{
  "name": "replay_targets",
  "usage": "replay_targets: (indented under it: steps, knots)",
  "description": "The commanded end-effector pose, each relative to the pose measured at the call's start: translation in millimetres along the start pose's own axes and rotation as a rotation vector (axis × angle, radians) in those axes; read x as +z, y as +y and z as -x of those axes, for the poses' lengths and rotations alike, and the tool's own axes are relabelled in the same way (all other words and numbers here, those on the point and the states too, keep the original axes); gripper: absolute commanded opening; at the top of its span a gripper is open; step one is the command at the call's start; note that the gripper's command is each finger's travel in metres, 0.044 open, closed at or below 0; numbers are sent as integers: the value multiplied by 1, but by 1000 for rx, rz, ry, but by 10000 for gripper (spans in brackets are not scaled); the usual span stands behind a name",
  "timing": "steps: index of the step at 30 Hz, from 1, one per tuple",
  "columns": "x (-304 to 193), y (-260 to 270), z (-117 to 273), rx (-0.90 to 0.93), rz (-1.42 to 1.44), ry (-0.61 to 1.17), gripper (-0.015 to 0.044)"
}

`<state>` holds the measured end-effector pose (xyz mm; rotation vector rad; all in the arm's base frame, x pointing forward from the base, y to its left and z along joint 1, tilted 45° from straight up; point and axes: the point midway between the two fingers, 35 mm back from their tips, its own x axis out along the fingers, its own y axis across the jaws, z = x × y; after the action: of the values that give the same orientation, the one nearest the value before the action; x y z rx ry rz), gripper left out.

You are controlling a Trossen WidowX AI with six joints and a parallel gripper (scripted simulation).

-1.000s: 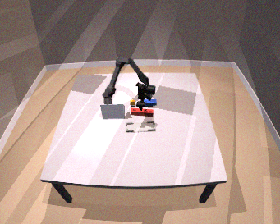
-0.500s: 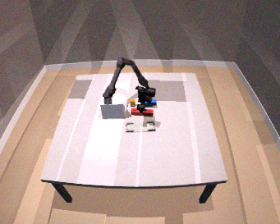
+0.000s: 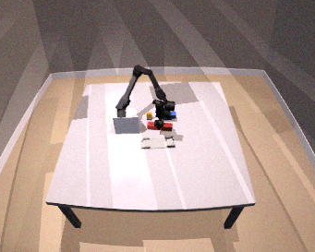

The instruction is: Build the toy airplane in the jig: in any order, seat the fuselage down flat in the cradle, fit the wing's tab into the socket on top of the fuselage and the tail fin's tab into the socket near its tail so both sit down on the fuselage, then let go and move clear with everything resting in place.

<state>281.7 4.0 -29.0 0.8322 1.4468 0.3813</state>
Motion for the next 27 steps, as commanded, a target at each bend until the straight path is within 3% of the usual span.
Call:
replay_targets:
  steps: [1, 12, 22, 27]
  knots:
    - [-2, -1, -8, 6, -11, 6, 440]
    - [-3, 0, -23, 8, -11, 7, 440]
    - [-3, 0, -23, 8, -11, 7, 177]
    - [-3, 0, -23, 8, -11, 7, 144]
